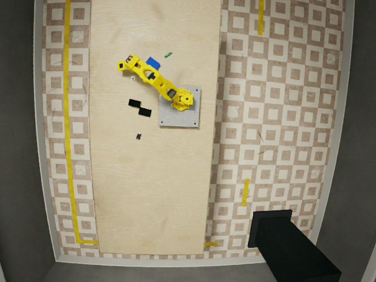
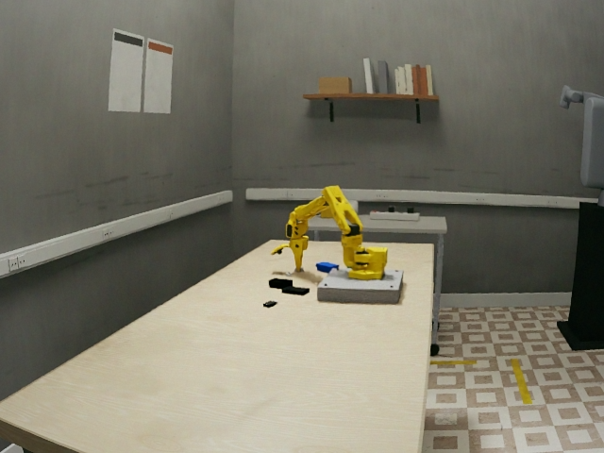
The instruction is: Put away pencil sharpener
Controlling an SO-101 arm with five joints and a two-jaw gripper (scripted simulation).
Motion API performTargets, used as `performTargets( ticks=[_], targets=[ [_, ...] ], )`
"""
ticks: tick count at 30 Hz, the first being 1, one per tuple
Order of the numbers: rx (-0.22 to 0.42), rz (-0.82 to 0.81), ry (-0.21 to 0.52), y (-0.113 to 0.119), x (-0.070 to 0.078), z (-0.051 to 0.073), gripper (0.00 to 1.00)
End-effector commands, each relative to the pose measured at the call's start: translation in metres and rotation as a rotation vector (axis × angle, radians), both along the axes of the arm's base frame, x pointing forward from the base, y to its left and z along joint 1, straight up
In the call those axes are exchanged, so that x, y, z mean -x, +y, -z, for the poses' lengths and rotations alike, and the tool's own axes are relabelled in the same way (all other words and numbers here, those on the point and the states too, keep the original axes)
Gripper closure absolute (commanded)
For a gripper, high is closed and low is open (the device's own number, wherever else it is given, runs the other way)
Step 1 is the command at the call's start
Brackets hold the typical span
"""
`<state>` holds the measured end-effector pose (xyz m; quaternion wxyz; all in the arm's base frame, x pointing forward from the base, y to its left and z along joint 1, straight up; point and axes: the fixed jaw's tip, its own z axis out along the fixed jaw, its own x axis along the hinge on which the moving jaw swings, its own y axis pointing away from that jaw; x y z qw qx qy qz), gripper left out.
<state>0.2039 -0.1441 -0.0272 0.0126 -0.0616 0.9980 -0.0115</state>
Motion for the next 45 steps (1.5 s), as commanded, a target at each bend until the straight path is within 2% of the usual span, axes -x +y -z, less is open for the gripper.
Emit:
performTargets(
  ticks=[1, 15, 26, 41, 45],
  targets=[
    [-0.020, 0.011, 0.024, 0.003, 0.005, 0.007, 0.94],
    [-0.020, 0.011, 0.024, 0.003, 0.005, 0.006, 0.94],
    [-0.020, 0.011, 0.024, 0.002, 0.004, -0.005, 0.94],
    [-0.020, 0.011, 0.024, 0.002, 0.004, -0.039, 0.94],
    [-0.020, 0.011, 0.024, 0.002, 0.004, -0.043, 0.94]
  ],
)
